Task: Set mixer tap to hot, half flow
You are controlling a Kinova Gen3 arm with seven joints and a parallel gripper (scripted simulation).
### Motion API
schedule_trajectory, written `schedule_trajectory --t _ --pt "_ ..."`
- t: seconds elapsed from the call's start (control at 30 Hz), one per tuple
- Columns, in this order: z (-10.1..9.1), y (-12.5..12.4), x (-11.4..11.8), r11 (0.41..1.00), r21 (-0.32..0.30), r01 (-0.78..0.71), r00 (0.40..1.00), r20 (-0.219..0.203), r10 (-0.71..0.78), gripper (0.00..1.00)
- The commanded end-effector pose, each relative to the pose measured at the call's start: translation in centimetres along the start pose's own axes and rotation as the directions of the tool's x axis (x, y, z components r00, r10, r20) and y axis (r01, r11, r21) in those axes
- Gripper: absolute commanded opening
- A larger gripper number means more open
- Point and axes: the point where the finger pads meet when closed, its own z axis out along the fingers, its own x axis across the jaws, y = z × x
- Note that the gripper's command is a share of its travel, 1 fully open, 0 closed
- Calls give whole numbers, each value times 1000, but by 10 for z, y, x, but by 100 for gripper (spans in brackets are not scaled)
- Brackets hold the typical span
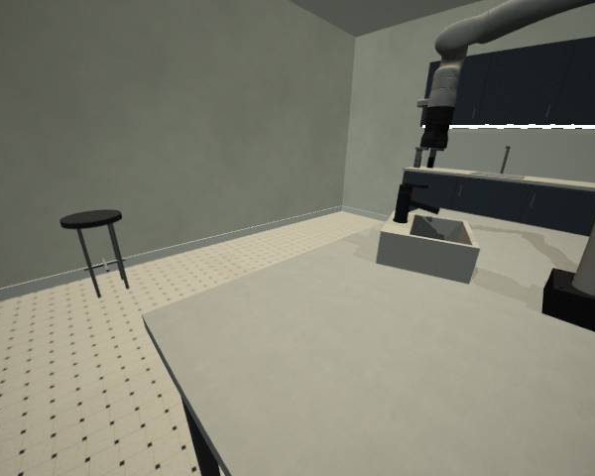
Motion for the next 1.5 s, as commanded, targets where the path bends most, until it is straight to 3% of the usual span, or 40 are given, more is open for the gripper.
schedule_trajectory --t 0.0,0.7,1.47 --pt "6 1 -2 1000 -2 -8 1000 3 8 100" --pt "36 2 -2 1000 -2 -9 1000 3 9 100" --pt "46 4 -1 1000 -9 -9 1000 0 9 100"
